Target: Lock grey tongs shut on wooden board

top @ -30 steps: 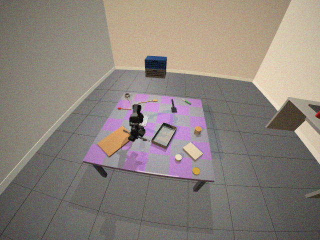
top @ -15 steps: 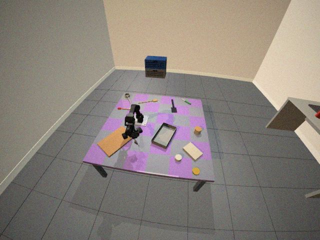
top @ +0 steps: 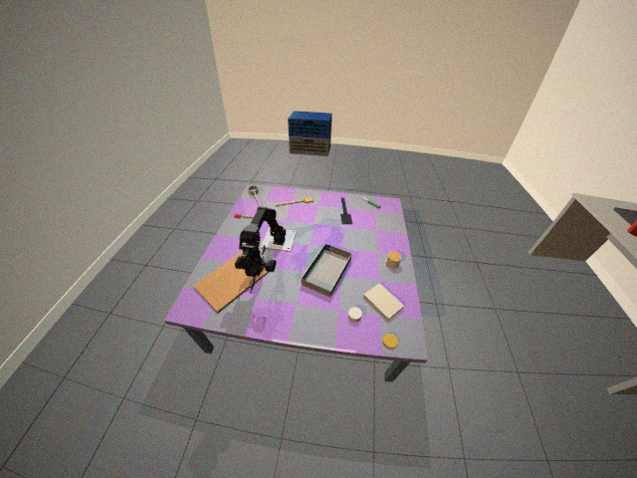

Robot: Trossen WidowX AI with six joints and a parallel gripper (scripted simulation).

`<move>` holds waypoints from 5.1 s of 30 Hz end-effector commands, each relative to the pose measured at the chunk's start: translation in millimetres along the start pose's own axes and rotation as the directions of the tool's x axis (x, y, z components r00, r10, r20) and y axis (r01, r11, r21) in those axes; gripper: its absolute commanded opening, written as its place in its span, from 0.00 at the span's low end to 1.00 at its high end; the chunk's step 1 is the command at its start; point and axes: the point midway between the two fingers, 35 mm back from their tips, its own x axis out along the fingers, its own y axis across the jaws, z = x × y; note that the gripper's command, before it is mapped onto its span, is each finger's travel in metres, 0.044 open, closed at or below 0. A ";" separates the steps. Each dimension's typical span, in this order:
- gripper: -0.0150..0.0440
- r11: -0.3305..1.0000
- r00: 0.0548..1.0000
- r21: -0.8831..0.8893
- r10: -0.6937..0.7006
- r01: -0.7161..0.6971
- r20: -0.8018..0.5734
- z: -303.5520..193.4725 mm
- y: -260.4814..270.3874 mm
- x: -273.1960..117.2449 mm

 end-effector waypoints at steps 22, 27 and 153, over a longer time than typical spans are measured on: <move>0.00 0.525 1.000 0.851 -0.009 0.010 -0.006 -9.2 -61.6 -0.5; 0.00 0.341 1.000 0.940 -0.012 0.011 -0.007 -12.1 -73.7 -0.7; 0.00 -0.931 0.753 -0.366 -0.254 -0.018 0.607 -76.0 -200.6 8.6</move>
